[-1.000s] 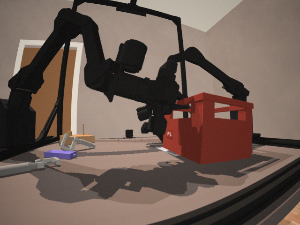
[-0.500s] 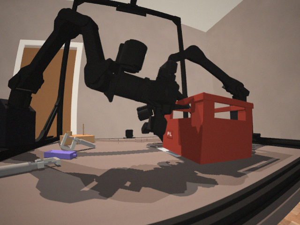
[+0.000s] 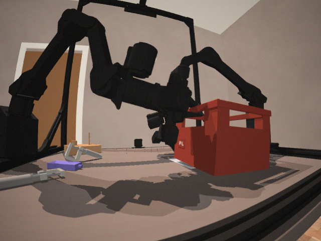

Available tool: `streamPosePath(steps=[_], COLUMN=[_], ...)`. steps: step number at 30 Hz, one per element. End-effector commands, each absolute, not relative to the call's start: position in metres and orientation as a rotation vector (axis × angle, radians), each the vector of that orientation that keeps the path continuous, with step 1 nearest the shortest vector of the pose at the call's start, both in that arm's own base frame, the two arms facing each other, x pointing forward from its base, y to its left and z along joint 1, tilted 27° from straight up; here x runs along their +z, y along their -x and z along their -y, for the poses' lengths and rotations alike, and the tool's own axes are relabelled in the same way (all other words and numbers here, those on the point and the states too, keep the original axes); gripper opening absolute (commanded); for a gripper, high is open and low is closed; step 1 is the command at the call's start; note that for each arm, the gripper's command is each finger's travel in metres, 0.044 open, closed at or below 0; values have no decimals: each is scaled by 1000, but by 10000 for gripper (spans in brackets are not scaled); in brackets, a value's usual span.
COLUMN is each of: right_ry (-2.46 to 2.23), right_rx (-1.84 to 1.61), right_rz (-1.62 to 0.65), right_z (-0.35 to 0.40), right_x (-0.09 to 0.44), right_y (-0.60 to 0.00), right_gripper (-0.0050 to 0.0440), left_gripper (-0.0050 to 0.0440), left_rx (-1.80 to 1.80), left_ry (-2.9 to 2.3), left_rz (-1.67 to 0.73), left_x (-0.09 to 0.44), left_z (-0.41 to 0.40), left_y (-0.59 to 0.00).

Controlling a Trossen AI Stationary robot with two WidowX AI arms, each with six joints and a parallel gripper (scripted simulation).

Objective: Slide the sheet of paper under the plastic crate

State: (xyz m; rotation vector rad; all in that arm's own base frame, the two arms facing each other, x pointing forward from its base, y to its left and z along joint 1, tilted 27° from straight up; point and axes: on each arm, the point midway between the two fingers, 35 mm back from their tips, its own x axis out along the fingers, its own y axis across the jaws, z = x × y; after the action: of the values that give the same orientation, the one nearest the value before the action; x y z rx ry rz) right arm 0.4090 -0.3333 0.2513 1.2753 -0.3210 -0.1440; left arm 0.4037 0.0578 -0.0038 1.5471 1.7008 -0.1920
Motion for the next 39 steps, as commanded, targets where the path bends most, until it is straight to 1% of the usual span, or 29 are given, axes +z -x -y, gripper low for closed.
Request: streamPosePath(steps=[1, 39], right_ry=[-1256, -1256], right_rx=[-105, -105], right_rz=[346, 346], right_z=[328, 328], right_x=[271, 271], right_y=[-407, -407], right_gripper=[0, 0], left_gripper=[60, 60], left_rx=[-193, -192], left_ry=[-1532, -1532], left_rz=[-1729, -1729], left_x=[-7, 0], left_z=[-71, -92], left_y=[-398, -391])
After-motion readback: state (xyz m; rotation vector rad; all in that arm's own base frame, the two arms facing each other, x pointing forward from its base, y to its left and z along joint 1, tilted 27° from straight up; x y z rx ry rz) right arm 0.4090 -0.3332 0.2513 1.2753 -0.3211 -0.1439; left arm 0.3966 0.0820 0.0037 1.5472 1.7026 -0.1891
